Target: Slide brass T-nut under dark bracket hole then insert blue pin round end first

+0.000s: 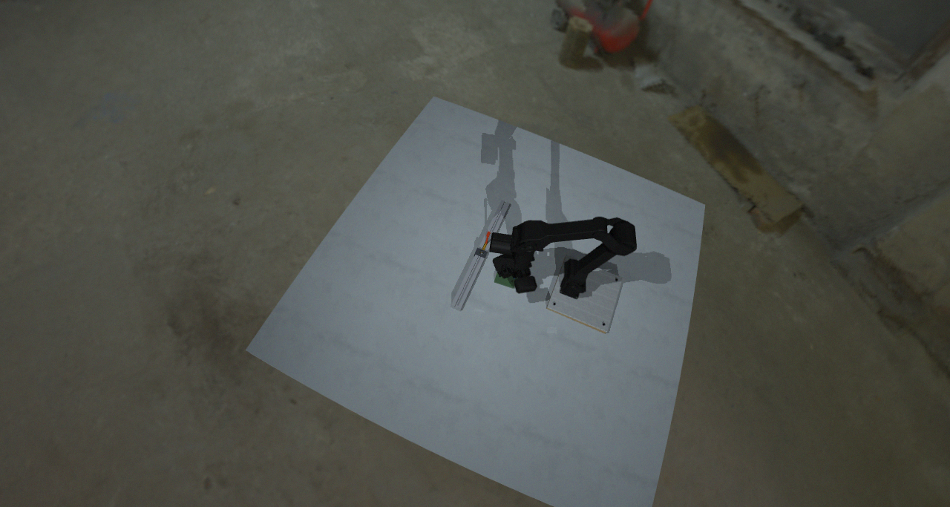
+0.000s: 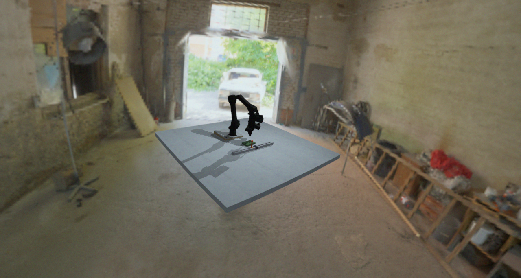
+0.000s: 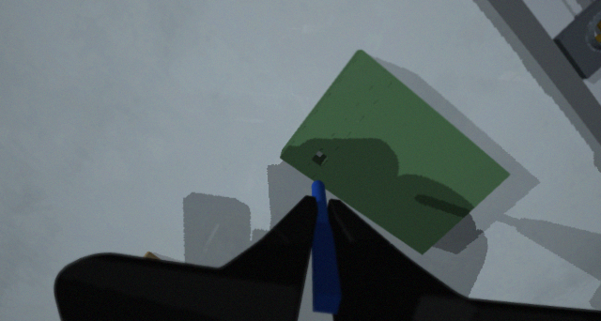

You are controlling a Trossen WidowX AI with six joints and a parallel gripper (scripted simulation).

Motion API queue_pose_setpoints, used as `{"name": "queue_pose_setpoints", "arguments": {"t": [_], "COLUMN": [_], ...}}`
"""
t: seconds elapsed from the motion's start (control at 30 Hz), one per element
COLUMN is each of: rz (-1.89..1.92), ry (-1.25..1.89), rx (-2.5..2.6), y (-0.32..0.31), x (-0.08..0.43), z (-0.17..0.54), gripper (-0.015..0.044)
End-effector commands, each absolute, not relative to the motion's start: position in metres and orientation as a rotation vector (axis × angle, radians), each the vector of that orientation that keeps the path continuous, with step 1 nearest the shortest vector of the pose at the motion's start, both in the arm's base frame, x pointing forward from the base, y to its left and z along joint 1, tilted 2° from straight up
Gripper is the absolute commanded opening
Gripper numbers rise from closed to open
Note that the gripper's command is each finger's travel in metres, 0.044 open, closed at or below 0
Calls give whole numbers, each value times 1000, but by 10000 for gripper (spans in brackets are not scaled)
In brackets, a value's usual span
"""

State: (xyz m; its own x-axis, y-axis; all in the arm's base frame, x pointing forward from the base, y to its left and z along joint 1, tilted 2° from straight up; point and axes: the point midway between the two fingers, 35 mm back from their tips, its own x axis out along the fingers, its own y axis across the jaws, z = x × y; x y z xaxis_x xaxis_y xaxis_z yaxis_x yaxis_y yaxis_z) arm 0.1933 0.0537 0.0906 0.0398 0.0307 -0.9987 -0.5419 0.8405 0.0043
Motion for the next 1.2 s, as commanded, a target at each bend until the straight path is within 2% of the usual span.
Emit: {"name": "queue_pose_setpoints", "arguments": {"t": [0.0, 0.27, 1.17], "rz": [460, 458, 348], "ry": [1464, 1462, 1482], "rx": [-433, -431, -342], "y": [54, 52, 28], "x": [194, 193, 270], "z": [105, 119, 131], "gripper": [-150, -150, -150]}}
